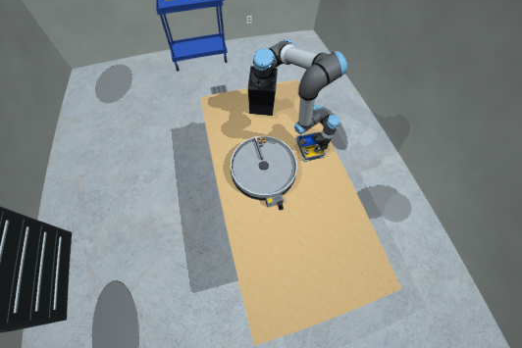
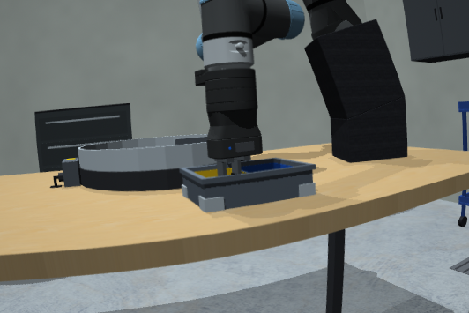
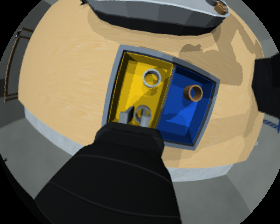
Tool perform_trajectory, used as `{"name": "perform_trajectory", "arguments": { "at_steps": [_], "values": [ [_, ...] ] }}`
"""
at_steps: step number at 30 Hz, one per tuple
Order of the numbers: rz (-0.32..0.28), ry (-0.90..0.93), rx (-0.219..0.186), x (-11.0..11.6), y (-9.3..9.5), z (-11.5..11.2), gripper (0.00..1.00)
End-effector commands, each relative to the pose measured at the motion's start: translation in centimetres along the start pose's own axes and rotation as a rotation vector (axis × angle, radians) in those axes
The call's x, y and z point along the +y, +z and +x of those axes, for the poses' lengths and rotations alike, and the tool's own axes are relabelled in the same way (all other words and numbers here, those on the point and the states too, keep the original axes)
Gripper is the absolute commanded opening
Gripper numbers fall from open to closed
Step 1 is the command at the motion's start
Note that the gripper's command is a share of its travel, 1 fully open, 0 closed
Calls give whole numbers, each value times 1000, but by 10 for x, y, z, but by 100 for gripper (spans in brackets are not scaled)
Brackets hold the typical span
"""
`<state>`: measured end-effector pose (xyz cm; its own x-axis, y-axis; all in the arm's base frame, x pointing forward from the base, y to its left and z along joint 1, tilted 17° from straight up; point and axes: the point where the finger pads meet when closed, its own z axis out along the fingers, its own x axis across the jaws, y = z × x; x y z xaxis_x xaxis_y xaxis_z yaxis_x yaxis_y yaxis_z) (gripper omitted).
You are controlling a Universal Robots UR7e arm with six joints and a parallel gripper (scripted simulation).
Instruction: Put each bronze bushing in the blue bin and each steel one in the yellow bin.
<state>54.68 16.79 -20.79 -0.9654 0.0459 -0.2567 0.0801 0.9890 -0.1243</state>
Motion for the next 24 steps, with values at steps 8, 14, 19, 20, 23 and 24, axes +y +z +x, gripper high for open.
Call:
{"name": "perform_trajectory", "arguments": {
  "at_steps": [8, 14, 19, 20, 23, 24],
  "values": [
    [-1, 0, -1, 0, -1, -1, 42],
    [-1, 0, -1, 0, -1, -1, 42],
    [-1, 0, -1, 1, -5, -1, 42],
    [-1, 0, -1, 1, -5, -1, 42],
    [-1, 0, -1, 1, -5, -1, 42],
    [-1, 0, -1, 1, -5, -1, 42]
  ]
}}
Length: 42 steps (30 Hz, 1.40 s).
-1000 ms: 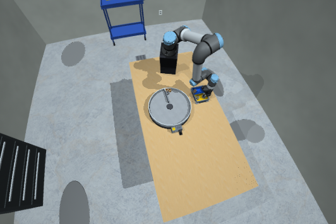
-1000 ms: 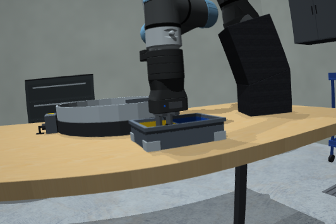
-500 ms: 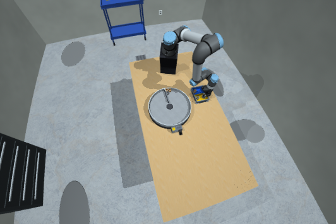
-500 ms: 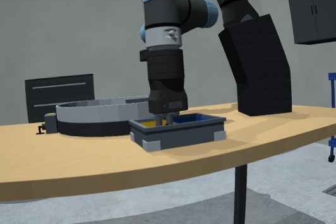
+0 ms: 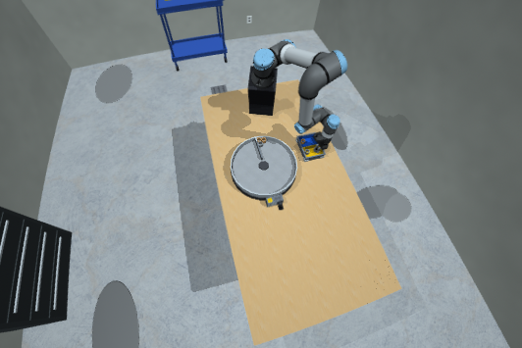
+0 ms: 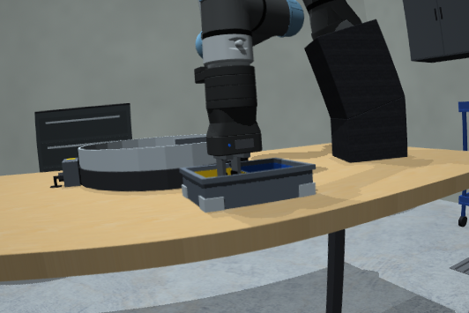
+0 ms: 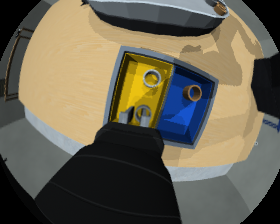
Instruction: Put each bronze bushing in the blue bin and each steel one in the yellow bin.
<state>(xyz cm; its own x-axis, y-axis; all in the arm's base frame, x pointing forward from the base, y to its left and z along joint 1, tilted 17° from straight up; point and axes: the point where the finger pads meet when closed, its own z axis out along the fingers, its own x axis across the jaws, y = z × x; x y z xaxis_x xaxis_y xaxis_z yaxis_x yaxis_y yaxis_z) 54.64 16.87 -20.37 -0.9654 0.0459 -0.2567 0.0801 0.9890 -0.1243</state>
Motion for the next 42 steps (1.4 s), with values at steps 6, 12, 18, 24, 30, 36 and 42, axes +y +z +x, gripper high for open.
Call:
{"name": "perform_trajectory", "arguments": {
  "at_steps": [6, 12, 18, 24, 30, 36, 42],
  "values": [
    [-1, 0, -1, 0, -3, -1, 42],
    [0, 0, -1, 0, -5, -1, 42],
    [0, 0, -1, 0, -7, -1, 42],
    [0, 0, -1, 0, -7, -1, 42],
    [0, 0, -1, 0, -10, -1, 42],
    [0, 0, -1, 0, -11, -1, 42],
    [0, 0, -1, 0, -13, -1, 42]
  ]
}}
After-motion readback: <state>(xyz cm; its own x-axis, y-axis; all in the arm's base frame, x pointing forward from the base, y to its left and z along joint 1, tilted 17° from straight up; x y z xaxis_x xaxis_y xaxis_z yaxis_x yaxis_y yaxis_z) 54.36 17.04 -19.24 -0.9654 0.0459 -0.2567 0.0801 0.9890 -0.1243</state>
